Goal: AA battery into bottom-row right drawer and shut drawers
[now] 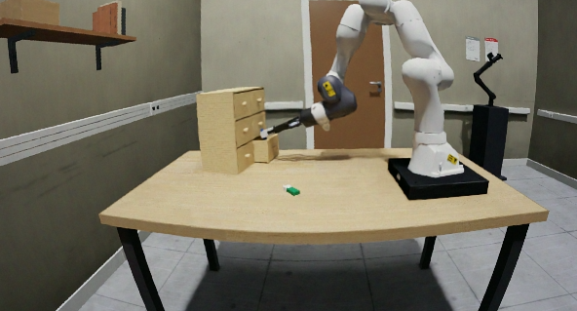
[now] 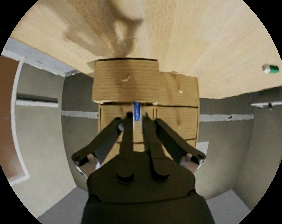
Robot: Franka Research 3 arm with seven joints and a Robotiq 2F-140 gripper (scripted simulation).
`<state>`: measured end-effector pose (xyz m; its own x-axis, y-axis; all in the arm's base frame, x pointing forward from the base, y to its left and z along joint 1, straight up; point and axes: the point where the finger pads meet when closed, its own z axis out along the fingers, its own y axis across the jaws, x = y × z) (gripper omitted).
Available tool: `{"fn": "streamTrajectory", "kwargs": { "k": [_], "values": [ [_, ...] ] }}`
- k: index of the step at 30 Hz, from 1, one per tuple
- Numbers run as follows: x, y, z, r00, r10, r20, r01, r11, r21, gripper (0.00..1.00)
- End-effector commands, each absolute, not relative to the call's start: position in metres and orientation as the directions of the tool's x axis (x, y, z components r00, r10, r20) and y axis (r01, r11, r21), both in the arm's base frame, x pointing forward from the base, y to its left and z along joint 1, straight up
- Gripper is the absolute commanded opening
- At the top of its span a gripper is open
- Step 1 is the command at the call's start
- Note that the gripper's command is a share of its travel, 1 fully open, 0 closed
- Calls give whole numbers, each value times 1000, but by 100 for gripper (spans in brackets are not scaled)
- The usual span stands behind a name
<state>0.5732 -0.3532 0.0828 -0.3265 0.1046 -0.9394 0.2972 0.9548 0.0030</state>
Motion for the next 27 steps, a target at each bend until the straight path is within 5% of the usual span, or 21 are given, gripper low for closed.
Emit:
{"fn": "streamTrajectory", "kwargs": {
  "k": [1,12,22,23,27],
  "values": [
    [574,-355,84,-324,96,-941,297,955,-5,15],
    [574,-355,84,-324,96,-941,297,955,-5,15],
    [574,-355,84,-324,96,-941,297,955,-5,26],
    [574,-355,84,-324,96,-941,297,955,-5,100],
    [574,-355,84,-324,96,-941,297,955,-5,100]
  ]
}}
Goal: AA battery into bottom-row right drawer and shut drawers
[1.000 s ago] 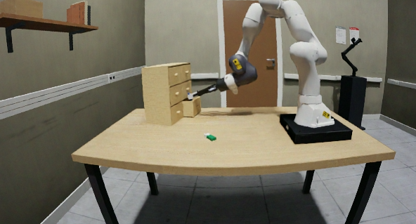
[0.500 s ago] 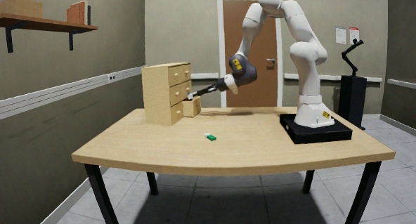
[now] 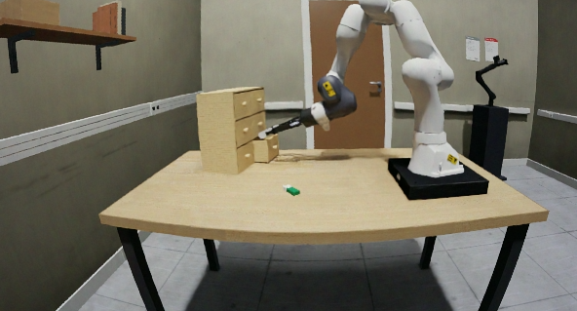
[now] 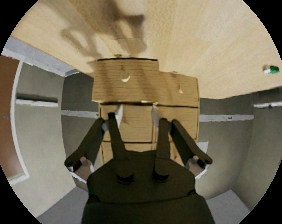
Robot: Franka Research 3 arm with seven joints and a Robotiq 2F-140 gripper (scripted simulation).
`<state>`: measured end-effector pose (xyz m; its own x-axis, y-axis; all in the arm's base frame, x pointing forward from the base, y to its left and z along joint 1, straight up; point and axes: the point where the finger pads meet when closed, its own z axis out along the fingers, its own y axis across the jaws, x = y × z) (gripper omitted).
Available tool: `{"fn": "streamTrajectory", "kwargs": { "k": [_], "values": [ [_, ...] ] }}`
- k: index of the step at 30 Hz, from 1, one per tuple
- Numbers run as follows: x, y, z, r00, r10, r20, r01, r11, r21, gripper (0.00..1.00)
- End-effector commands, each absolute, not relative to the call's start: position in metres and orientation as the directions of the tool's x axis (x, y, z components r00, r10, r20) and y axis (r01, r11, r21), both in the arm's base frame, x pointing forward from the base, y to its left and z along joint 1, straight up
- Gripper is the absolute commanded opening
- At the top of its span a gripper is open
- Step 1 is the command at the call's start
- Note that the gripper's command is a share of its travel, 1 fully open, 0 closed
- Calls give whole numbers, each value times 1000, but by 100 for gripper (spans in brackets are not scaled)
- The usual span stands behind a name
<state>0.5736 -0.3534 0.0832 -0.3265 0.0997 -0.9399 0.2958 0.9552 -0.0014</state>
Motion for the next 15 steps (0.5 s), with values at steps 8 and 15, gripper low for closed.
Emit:
{"fn": "streamTrajectory", "kwargs": {
  "k": [8,15],
  "values": [
    [574,-355,84,-324,96,-941,297,955,-5,100],
    [574,-355,90,-324,96,-941,297,955,-5,100]
  ]
}}
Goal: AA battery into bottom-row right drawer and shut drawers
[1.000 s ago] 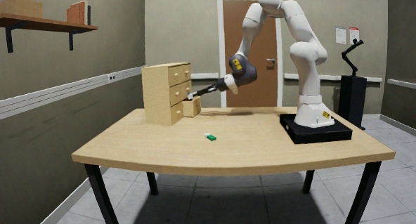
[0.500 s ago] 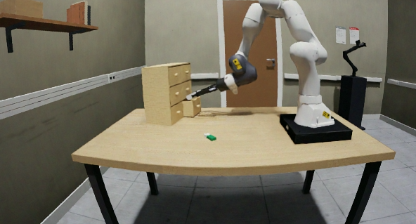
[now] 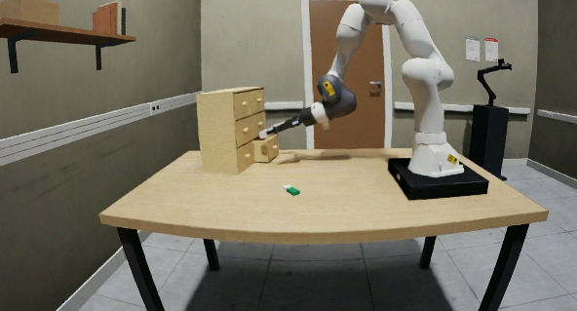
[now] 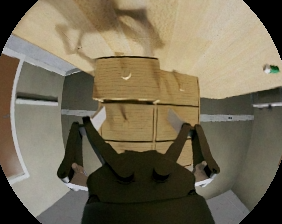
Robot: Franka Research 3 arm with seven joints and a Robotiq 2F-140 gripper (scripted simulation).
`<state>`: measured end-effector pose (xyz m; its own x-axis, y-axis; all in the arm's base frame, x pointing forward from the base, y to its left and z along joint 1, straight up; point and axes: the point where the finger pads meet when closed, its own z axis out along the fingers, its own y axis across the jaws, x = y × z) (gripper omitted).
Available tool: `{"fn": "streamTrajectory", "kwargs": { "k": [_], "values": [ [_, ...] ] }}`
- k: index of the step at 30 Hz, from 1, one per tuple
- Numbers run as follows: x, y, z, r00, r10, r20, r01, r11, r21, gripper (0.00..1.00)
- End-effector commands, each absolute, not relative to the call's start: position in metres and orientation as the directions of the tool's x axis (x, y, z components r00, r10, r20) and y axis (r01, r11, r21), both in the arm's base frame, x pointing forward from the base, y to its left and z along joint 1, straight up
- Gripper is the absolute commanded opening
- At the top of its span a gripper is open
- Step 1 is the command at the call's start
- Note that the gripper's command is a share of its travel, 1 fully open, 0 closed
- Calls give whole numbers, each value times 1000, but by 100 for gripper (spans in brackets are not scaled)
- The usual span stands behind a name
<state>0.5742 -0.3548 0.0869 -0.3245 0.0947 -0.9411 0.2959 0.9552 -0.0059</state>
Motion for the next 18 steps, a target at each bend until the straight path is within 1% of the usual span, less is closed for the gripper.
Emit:
{"fn": "streamTrajectory", "kwargs": {
  "k": [1,7,18],
  "values": [
    [574,-355,90,-324,96,-941,297,955,-5,100],
    [574,-355,103,-324,96,-941,297,955,-5,100],
    [572,-354,104,-324,96,-941,297,955,-5,100]
  ]
}}
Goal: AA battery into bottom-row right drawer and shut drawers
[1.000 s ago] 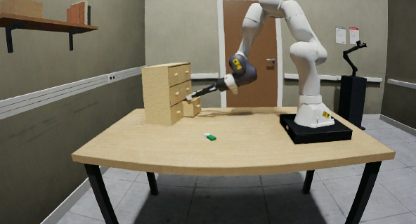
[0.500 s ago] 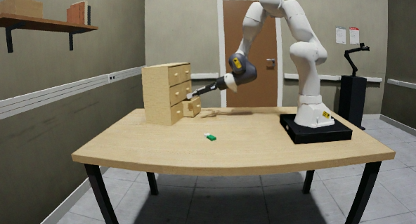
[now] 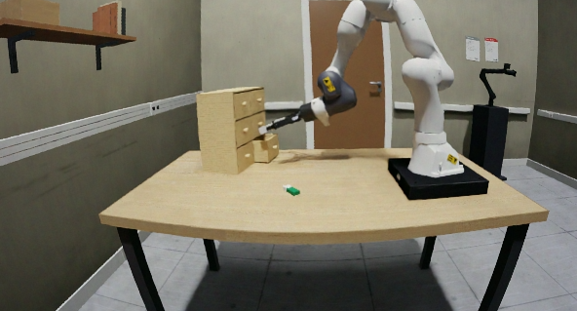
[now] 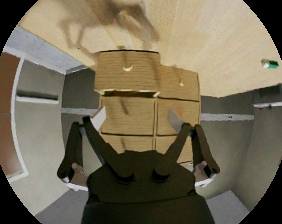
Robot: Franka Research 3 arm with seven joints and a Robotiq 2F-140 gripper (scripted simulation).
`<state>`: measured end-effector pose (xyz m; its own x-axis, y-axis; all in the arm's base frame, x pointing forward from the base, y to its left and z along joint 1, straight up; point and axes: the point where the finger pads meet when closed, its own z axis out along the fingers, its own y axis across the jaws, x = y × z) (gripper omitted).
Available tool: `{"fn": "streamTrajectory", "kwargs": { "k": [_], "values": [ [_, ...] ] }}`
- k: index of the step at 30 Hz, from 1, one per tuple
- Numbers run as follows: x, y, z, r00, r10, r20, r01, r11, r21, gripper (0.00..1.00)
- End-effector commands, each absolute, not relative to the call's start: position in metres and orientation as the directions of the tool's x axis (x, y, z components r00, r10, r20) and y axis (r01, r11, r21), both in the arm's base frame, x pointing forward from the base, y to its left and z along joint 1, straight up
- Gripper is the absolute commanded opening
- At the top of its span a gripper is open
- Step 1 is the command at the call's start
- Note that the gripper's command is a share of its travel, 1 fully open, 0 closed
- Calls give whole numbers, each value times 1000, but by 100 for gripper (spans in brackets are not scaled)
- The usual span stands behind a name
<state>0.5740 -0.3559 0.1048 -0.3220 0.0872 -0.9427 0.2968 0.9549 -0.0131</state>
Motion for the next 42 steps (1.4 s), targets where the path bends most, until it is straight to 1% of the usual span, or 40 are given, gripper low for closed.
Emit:
{"fn": "streamTrajectory", "kwargs": {
  "k": [1,8,15,17,32,42],
  "values": [
    [571,-354,104,-324,96,-941,297,955,-5,100],
    [555,-349,105,-324,96,-941,297,955,-5,100],
    [524,-339,107,-324,96,-941,297,955,-5,100],
    [524,-339,107,-324,96,-941,297,955,-5,100],
    [440,-313,111,-324,96,-941,297,955,-5,100],
    [414,-305,113,-324,96,-941,297,955,-5,100]
  ]
}}
